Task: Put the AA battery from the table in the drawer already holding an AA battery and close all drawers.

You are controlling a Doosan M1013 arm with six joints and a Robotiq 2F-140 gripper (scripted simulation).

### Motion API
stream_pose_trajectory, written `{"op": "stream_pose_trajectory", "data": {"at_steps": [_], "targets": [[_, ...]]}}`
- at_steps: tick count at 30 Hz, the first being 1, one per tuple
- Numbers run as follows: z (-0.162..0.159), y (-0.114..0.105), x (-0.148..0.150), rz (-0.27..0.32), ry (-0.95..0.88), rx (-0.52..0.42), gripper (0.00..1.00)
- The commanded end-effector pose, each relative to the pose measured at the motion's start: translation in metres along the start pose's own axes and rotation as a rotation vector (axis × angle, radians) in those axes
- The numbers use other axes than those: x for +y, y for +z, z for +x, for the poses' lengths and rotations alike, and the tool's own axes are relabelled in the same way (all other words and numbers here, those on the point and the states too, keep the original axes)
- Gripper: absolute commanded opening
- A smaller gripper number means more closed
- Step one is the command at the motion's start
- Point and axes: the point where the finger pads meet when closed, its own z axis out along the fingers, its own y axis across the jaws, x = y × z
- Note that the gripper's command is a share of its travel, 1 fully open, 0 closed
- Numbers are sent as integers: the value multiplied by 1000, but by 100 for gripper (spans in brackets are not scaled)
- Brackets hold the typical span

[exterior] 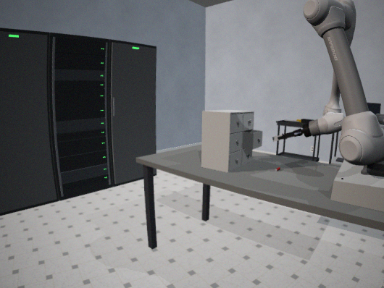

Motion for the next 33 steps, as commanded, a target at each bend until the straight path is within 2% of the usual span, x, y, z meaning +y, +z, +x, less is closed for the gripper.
{"op": "stream_pose_trajectory", "data": {"at_steps": [1,7,14,16,27,31,33], "targets": [[0,0,0,0,0,-2,20],[2,-3,0,1,0,-32,20],[6,-14,0,1,0,-130,20],[6,-14,0,1,0,-130,20],[18,-39,-1,2,1,-370,20],[21,-47,0,0,0,-438,20],[21,-47,0,0,0,-438,20]]}}
